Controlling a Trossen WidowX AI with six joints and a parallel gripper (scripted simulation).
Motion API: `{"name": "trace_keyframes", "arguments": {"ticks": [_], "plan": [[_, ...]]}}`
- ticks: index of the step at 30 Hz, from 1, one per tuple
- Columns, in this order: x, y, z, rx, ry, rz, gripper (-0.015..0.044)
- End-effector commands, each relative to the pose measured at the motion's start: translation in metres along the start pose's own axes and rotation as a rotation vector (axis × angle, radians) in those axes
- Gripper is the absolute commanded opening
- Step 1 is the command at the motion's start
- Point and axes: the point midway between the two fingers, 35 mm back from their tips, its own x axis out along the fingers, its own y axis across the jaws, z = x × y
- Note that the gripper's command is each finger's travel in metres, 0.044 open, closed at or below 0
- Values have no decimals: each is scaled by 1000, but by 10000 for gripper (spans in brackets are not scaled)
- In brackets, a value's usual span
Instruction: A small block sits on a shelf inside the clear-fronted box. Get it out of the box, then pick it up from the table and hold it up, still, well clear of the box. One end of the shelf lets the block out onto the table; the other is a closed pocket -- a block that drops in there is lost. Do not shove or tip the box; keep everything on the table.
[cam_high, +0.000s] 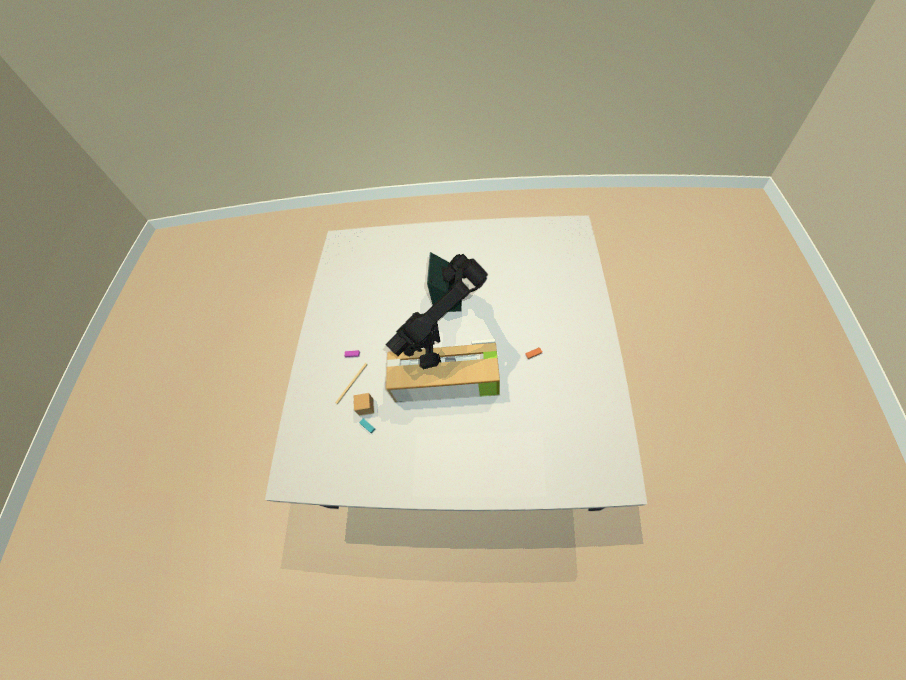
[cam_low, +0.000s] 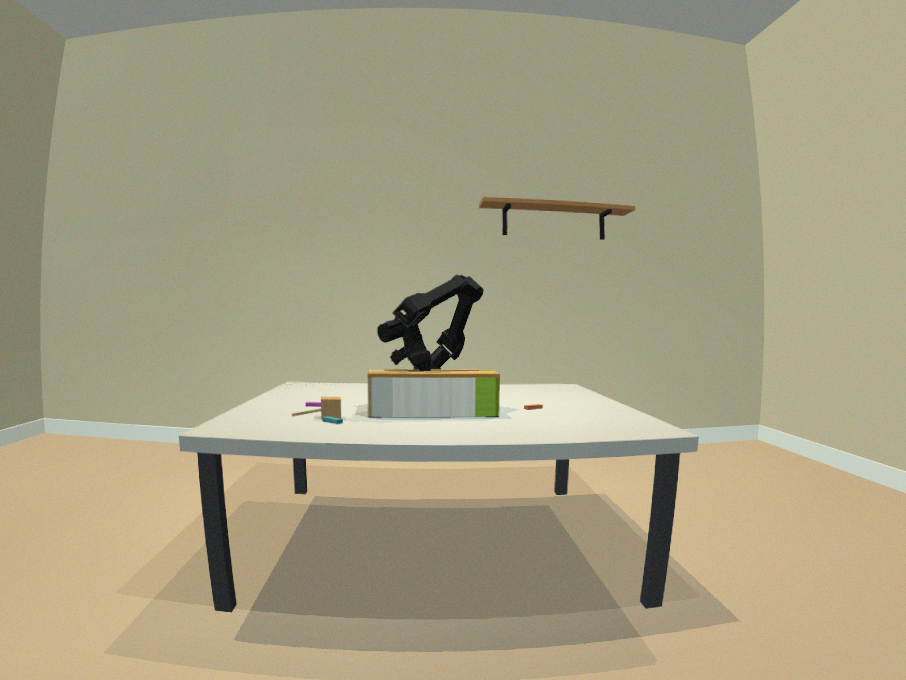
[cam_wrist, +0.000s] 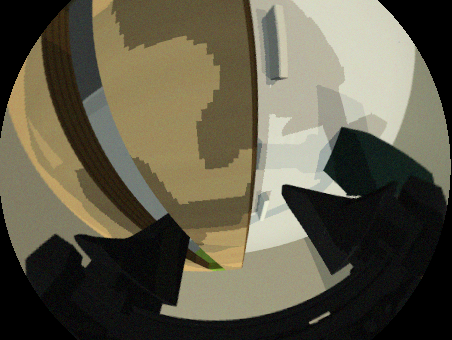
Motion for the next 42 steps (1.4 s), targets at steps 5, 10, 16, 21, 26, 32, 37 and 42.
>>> {"name": "trace_keyframes", "arguments": {"ticks": [5,10,16,21,26,32,37,42], "plan": [[13,-3,4,14,10,-2,400],[8,-1,0,7,4,-1,400],[12,-1,-10,9,5,-1,400],[15,-1,-18,9,6,-1,400],[17,-1,-25,9,6,-1,400],[20,-1,-34,9,7,-1,400],[23,-1,-41,10,7,-1,400],[25,-1,-49,10,8,-1,400]]}}
